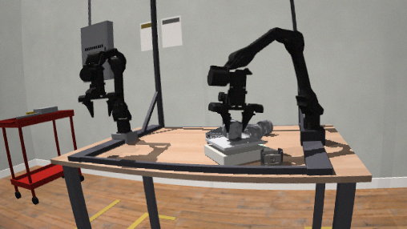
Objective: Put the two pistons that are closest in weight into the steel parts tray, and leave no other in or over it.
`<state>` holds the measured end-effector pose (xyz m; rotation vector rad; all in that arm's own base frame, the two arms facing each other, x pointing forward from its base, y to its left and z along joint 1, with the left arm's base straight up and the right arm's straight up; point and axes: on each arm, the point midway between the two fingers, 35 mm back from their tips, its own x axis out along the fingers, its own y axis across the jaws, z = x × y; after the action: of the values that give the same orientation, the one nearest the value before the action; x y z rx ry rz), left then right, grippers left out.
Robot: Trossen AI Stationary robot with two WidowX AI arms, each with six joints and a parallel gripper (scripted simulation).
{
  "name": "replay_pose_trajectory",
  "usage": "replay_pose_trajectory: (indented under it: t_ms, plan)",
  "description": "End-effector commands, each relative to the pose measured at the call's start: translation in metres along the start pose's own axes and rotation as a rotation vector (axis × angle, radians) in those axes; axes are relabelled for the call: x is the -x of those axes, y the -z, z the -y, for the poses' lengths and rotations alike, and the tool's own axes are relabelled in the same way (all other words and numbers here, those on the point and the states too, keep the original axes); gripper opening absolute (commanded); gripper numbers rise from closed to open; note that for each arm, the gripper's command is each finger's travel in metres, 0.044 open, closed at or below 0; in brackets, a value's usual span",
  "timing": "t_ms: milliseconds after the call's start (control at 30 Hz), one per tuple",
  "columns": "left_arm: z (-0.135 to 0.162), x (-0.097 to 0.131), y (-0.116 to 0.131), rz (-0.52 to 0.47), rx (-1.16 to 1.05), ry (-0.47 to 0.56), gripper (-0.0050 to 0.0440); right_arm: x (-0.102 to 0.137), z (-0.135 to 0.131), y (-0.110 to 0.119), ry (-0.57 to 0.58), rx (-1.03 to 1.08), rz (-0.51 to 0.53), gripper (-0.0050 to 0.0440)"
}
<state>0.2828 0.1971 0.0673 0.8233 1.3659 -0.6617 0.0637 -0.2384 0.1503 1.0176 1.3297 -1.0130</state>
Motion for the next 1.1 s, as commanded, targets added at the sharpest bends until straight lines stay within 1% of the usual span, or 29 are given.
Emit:
replay_pose_trajectory:
  t_ms: [0, 667, 700, 733, 1067]
  plan:
    - [-0.007, 0.011, 0.0, 0.003, 0.002, -0.039, 0.0378, 0.008, 0.0, -0.005, -0.002, -0.001, 0.032, 0.04]
    - [-0.007, 0.011, 0.0, 0.003, 0.002, -0.039, 0.0378, 0.008, 0.0, -0.005, -0.002, -0.001, 0.032, 0.04]
    - [-0.011, 0.019, -0.001, 0.006, 0.002, -0.059, 0.0378, 0.008, 0.0, -0.005, -0.002, -0.001, 0.032, 0.04]
    - [-0.011, 0.022, -0.001, 0.006, 0.002, -0.062, 0.0378, 0.008, 0.0, -0.005, -0.002, -0.001, 0.032, 0.04]
    - [-0.01, 0.035, -0.001, 0.005, 0.002, -0.061, 0.0378, 0.008, 0.0, -0.005, -0.002, -0.001, 0.032, 0.04]
